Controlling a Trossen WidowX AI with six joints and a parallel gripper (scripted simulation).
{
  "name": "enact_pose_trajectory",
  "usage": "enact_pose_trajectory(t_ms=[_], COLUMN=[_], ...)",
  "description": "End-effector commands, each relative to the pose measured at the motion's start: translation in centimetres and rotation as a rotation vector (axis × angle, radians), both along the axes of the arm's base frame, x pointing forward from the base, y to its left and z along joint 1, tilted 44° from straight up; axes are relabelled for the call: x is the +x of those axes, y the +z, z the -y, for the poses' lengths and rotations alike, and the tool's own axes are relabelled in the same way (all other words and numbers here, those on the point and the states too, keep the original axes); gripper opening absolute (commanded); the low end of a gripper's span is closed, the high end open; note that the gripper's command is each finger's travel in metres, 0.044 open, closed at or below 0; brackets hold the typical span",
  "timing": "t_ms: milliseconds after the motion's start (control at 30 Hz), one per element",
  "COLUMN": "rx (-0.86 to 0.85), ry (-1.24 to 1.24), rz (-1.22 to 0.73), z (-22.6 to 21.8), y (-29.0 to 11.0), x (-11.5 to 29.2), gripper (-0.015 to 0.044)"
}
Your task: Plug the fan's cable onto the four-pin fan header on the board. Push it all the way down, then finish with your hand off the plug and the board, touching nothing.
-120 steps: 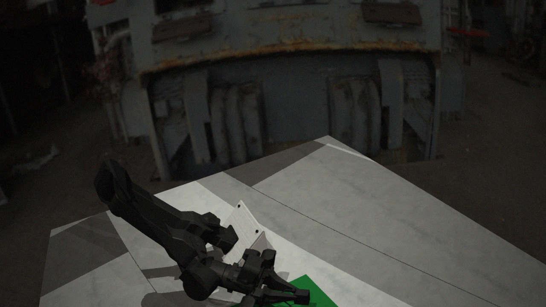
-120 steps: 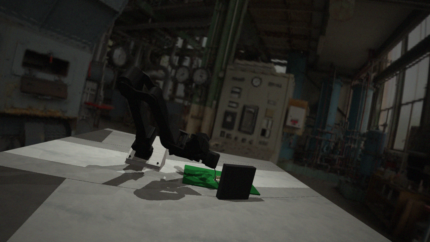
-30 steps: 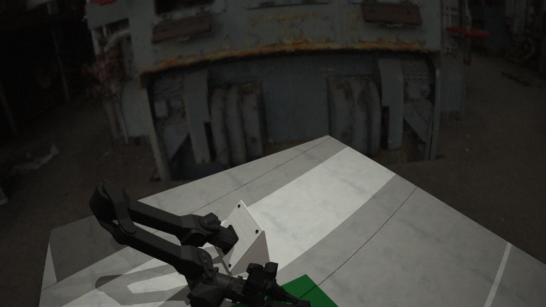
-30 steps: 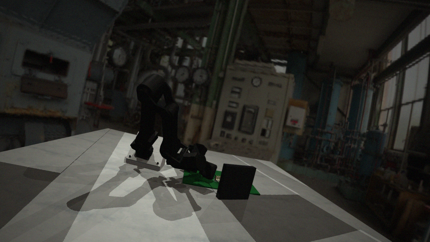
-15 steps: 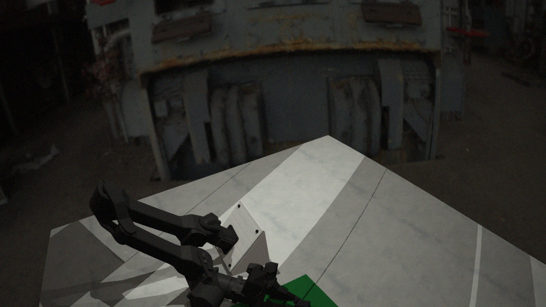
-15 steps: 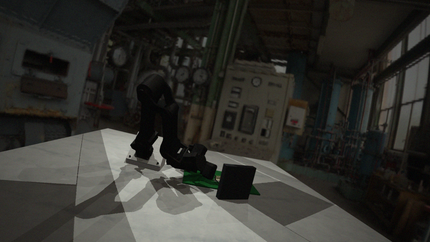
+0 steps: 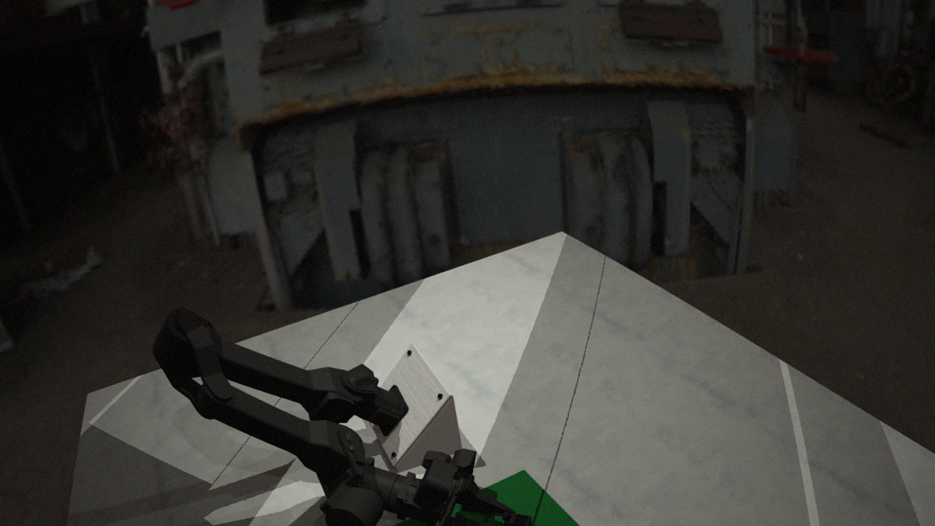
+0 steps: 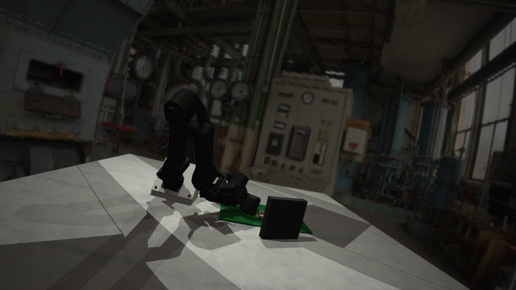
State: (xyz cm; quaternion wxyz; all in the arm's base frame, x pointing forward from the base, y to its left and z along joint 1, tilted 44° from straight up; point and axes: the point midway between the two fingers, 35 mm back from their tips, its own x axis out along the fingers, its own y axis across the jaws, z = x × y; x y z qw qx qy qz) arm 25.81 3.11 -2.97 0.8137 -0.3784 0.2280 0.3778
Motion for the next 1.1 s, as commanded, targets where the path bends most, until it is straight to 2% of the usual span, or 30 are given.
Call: enact_pose_trajectory(t_ms=[0,500,1067], rx=[0.000,-0.003,-0.004], ry=[0.000,0.001,0.001], rz=[0.000,-0.002,-0.002], z=[0.0,0.9,1.4], y=[0.0,3.0,7.2], x=[0.0,-0.8,-3.6], gripper=[0.0140,0.0140,0.0140])
